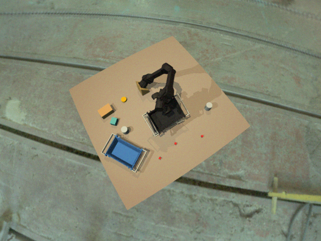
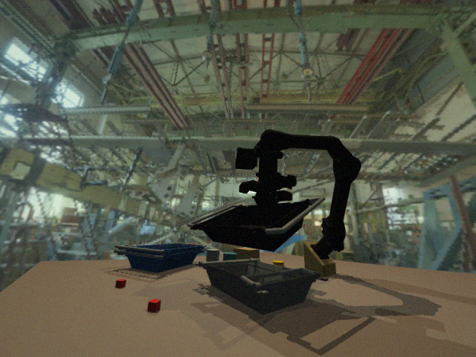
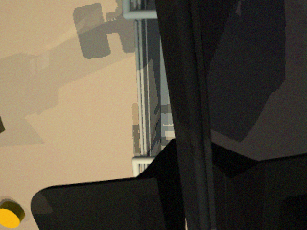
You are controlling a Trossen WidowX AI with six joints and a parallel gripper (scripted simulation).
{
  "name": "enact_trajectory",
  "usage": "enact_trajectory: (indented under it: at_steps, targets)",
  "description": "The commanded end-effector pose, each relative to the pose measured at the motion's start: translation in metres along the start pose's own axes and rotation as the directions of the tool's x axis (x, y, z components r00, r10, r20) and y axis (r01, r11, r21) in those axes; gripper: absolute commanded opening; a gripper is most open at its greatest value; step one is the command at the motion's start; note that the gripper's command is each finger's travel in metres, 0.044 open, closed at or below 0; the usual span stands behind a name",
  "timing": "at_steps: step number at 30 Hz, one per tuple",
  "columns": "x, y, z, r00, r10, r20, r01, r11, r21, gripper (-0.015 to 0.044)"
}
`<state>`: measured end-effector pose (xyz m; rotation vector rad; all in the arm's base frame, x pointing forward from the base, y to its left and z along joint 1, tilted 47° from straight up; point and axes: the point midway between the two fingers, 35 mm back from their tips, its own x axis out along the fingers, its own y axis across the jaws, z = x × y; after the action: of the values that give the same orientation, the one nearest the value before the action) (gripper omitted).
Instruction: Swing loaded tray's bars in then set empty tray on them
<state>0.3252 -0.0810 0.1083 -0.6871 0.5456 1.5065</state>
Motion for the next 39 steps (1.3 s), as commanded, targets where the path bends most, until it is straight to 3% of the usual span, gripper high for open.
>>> enact_trajectory:
  at_steps: [1, 39]
  targets:
    - [-0.006, -0.003, -0.002, 1.000, -0.025, -0.002, 0.025, 1.000, -0.003, 0.0000]
    - [0.000, 0.000, -0.015, 1.000, -0.016, 0.006, 0.016, 1.000, 0.010, 0.0000]
